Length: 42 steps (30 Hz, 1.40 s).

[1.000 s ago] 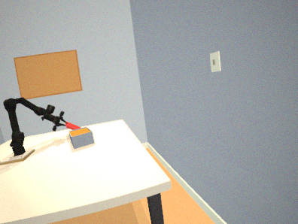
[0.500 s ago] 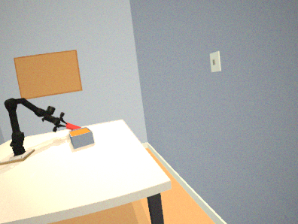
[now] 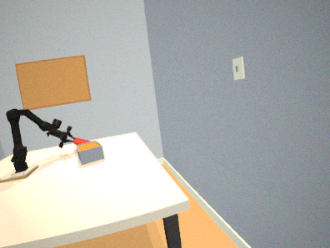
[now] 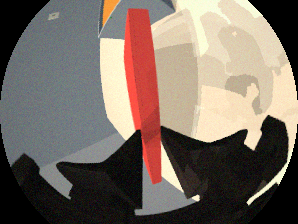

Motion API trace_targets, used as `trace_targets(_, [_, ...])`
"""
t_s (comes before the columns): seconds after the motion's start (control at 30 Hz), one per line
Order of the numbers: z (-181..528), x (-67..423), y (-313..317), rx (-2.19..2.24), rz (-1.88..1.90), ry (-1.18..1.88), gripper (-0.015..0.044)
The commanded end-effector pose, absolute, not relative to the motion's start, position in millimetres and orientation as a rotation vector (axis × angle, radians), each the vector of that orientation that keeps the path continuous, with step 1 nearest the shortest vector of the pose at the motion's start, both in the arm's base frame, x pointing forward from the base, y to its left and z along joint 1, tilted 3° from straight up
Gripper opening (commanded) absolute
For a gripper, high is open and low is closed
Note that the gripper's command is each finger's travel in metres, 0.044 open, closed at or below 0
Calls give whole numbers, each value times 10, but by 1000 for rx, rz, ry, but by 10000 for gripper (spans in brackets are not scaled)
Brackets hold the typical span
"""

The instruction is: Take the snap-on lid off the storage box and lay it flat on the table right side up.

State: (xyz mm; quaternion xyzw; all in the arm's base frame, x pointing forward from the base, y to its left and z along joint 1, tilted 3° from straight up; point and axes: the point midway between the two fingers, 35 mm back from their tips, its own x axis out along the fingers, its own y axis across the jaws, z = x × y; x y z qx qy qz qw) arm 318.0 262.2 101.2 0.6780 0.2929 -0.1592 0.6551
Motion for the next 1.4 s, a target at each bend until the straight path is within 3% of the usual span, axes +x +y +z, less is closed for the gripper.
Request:
trace_targets(0.0, [772,3135,2577,1495,-404,690,0])
trace_targets(0.9, [670,3134,2582,1495,-404,690,0])
trace_targets(1.23, [824,3176,2617,1496,-404,690,263])
trace_targets(1.3, [824,3176,2617,1496,-404,690,275])
trace_targets(1.37, [808,3154,2607,1495,-404,690,327])
